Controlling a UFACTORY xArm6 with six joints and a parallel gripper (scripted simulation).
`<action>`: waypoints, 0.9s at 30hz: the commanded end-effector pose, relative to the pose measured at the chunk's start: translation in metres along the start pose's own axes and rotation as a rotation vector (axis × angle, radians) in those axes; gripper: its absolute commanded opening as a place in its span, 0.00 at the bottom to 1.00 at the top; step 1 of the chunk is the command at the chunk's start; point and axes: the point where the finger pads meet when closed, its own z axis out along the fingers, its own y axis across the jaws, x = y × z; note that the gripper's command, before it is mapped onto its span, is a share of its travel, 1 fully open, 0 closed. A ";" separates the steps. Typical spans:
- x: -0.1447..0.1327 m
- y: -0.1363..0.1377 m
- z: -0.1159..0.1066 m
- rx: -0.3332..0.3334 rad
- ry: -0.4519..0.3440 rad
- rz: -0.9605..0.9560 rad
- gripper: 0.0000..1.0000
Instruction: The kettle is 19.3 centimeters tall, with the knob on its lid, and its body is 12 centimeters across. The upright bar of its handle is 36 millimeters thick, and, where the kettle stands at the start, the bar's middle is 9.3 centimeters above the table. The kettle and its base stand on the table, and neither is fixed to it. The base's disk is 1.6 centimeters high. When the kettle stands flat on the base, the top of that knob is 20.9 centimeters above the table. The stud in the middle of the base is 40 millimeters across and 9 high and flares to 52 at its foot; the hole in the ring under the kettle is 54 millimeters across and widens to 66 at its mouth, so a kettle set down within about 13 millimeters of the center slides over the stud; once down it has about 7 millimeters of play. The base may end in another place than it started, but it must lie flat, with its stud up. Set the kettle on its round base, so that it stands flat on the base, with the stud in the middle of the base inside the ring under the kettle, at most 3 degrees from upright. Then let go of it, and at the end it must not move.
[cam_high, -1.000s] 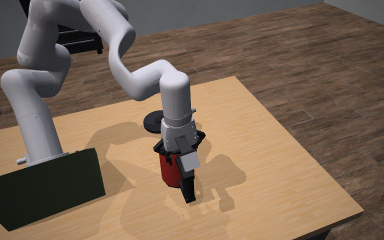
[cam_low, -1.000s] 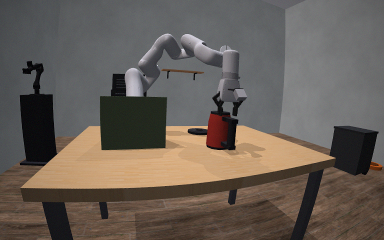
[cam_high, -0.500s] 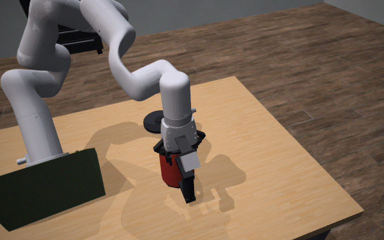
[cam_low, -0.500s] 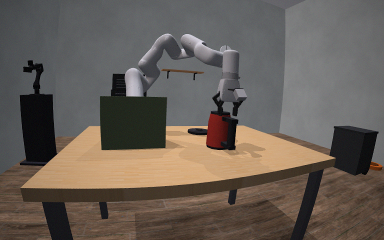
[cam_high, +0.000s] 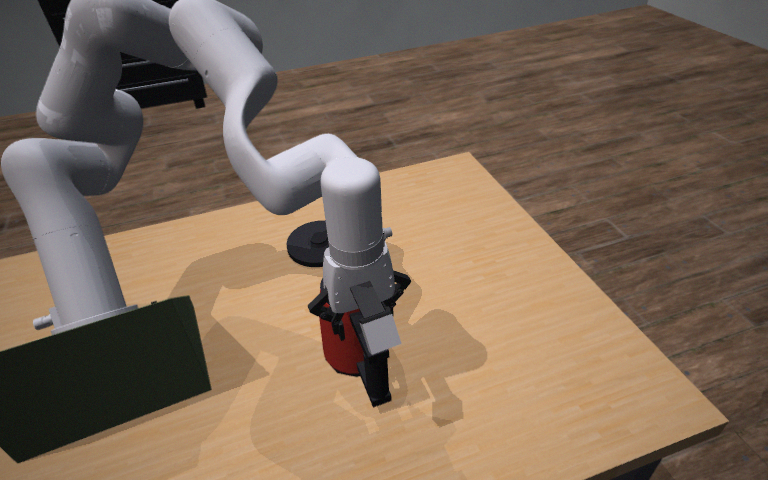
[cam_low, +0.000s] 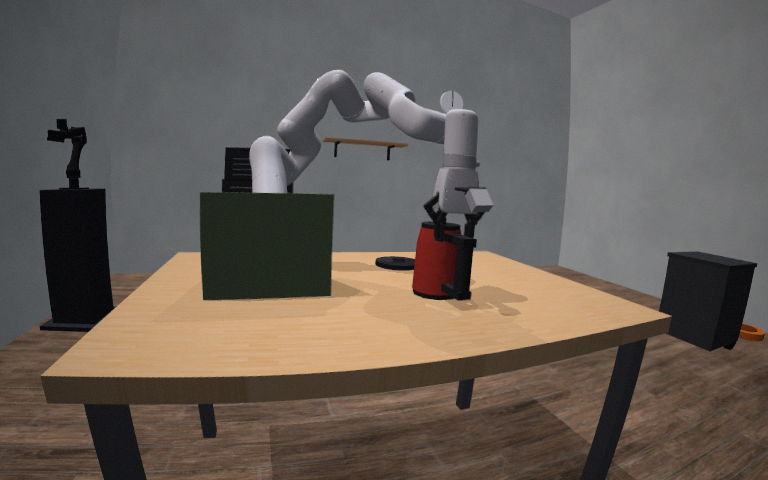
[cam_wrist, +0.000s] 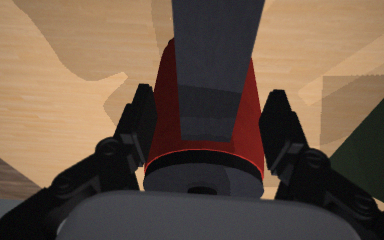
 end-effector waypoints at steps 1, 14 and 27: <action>0.001 -0.002 0.004 0.005 0.004 -0.002 0.81; 0.001 -0.002 0.009 0.005 0.004 -0.002 0.81; 0.001 -0.002 0.009 0.005 0.004 -0.002 0.81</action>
